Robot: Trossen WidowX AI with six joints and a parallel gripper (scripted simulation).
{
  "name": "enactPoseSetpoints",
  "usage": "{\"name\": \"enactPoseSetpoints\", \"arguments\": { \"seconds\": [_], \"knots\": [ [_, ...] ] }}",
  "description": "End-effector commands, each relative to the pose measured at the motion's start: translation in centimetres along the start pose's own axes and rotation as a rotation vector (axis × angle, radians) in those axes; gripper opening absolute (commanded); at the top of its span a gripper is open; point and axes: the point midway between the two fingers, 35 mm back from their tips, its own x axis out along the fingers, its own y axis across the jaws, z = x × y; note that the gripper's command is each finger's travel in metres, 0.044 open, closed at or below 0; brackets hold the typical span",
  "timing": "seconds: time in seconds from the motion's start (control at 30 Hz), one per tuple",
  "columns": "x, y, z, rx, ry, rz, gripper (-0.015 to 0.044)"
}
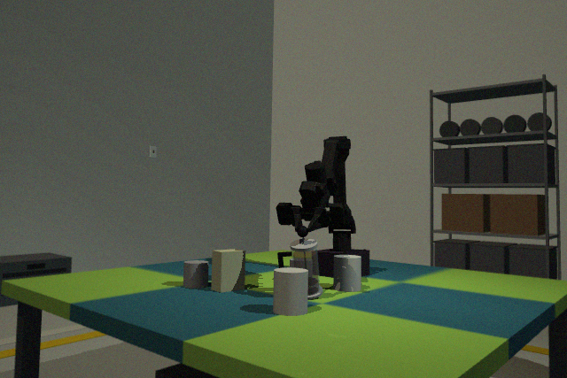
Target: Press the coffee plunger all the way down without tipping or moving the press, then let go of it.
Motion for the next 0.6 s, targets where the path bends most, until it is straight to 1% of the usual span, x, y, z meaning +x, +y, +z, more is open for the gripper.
{"name": "enactPoseSetpoints", "arguments": {
  "seconds": [0.0, 0.57],
  "knots": [
    [0.44, 0.00, -0.82, -0.008, 0.026, 0.000, 0.0123],
    [0.74, 0.00, -0.65, -0.008, 0.026, 0.000, 0.0123]
  ]
}}
